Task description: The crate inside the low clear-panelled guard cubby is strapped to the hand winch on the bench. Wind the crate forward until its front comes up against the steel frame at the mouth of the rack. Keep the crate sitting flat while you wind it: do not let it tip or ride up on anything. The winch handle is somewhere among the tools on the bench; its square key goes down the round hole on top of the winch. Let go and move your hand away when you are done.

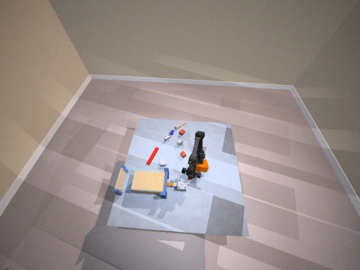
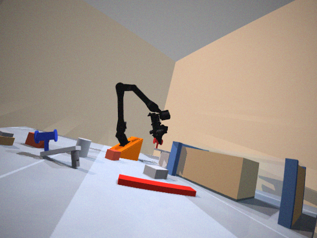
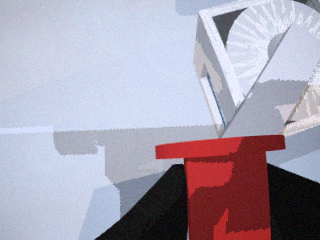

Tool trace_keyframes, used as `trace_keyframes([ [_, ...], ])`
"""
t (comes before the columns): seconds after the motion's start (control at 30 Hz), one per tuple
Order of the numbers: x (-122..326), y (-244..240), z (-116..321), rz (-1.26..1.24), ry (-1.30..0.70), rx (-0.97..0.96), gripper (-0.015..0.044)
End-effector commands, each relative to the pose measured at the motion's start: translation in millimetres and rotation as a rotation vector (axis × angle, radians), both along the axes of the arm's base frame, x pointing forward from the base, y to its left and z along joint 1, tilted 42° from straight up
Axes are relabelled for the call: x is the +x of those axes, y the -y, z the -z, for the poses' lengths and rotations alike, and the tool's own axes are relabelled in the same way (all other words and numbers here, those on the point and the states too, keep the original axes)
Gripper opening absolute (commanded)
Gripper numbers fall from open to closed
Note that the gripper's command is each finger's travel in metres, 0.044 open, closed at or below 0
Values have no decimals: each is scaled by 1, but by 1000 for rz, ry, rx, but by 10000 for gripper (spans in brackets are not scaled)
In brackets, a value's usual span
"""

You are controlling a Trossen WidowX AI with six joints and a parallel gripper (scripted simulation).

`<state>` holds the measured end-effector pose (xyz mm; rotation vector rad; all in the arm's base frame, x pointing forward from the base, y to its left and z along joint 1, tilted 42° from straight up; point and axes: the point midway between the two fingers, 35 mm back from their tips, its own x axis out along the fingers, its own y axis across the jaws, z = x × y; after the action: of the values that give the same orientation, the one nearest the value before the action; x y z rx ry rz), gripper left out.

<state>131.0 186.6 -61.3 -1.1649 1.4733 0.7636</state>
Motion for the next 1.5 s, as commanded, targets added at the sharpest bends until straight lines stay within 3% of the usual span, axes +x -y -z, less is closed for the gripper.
trace_keyframes([
  [0.0, 8, 13, -5, 6, 21, -31, 0],
  [1.47, 67, 42, -21, 6, 25, -35, 0],
])
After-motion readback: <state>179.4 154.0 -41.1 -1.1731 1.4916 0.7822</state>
